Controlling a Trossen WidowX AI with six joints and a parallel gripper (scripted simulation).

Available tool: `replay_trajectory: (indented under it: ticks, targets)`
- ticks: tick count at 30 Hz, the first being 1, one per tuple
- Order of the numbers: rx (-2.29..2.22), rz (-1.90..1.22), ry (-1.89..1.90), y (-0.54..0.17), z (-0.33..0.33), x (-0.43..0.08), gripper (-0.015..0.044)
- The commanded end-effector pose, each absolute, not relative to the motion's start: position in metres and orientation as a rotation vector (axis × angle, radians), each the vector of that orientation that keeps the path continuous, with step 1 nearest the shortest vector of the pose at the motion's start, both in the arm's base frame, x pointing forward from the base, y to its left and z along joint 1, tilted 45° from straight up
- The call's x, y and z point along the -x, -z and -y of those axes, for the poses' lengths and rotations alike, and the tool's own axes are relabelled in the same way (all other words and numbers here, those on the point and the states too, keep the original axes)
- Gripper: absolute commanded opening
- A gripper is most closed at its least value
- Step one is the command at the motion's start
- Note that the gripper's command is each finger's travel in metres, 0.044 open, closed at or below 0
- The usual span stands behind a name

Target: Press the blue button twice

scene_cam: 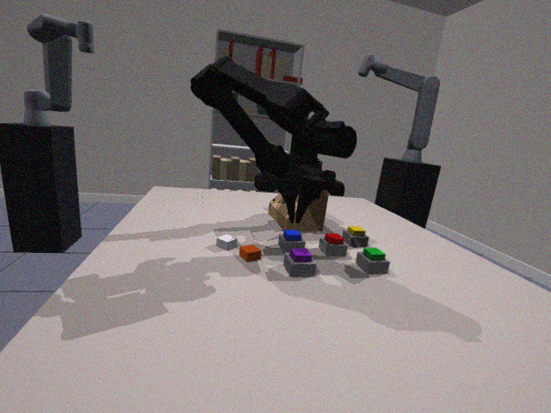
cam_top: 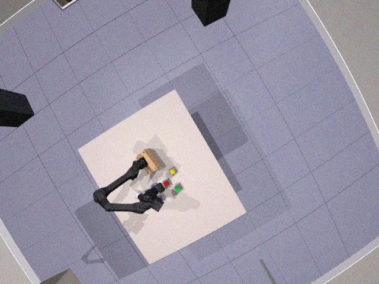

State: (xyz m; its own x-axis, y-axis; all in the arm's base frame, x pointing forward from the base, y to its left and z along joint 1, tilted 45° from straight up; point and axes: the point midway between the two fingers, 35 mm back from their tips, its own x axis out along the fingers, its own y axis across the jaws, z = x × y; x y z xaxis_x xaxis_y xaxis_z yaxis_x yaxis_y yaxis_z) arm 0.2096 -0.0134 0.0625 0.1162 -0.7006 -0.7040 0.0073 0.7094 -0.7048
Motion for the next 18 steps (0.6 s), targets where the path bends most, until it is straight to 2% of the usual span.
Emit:
replay_trajectory:
  ticks: [1,11,18]
  targets:
    - [0.618,-1.366,0.566,-0.060,-0.002,-0.218,0.0125]
    - [0.592,-1.352,0.536,-0.020,-0.097,-0.256,0.0387]
    - [0.598,-1.372,0.542,0.029,-0.177,-0.251,0.0400]
